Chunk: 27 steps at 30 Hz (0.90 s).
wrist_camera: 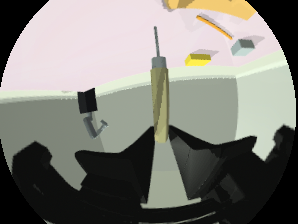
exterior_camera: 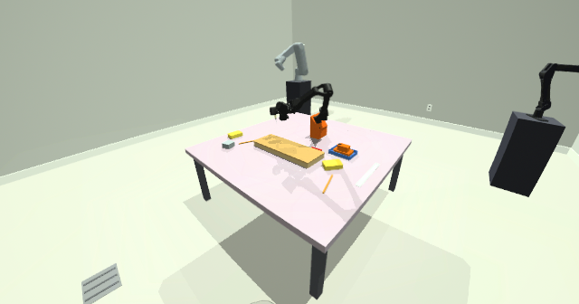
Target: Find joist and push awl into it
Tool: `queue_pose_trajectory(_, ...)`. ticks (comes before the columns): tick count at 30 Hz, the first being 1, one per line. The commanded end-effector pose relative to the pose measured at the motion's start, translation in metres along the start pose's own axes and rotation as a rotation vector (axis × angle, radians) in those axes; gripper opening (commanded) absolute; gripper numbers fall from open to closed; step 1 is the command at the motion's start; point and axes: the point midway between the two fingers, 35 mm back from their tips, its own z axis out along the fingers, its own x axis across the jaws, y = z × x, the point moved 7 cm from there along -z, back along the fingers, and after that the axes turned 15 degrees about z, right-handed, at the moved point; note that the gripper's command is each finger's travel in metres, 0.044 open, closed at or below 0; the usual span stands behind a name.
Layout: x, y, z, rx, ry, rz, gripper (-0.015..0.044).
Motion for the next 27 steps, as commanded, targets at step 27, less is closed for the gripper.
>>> queue_pose_trajectory(27,-0.06,0.08,-0.139,0.072,-0.092,-0.053,0.0)
